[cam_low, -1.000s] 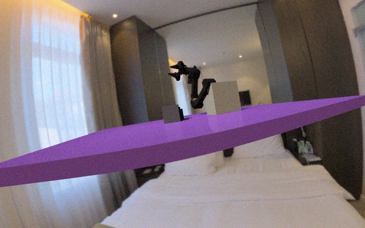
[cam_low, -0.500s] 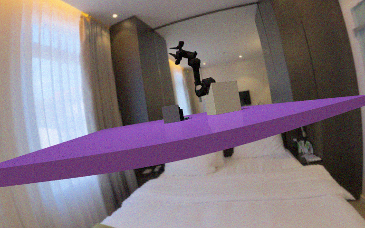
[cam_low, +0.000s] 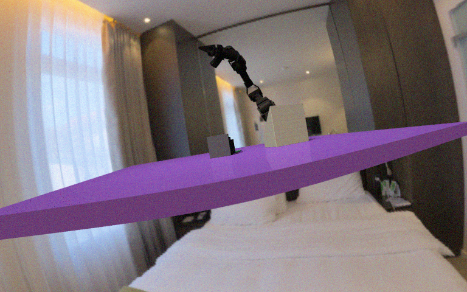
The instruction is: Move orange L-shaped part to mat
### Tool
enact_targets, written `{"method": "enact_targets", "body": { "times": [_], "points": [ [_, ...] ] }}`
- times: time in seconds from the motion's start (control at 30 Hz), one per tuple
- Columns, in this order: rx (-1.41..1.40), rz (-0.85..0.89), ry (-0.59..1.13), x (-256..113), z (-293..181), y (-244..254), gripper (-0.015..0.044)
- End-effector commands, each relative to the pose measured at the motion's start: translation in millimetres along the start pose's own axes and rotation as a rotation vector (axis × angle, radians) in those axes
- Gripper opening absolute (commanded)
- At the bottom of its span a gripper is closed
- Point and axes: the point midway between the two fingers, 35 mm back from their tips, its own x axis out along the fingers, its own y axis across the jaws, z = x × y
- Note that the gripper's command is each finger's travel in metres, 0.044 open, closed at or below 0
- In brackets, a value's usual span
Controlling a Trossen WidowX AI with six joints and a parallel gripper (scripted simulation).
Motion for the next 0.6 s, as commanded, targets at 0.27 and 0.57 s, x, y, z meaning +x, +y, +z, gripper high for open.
{"method": "enact_targets", "body": {
  "times": [0.27,0.57],
  "points": [
    [-0.837,-0.687,-0.224,55,96,-166,0.018],
    [-1.266,-1.352,-0.24,25,196,-244,0.018]
  ]
}}
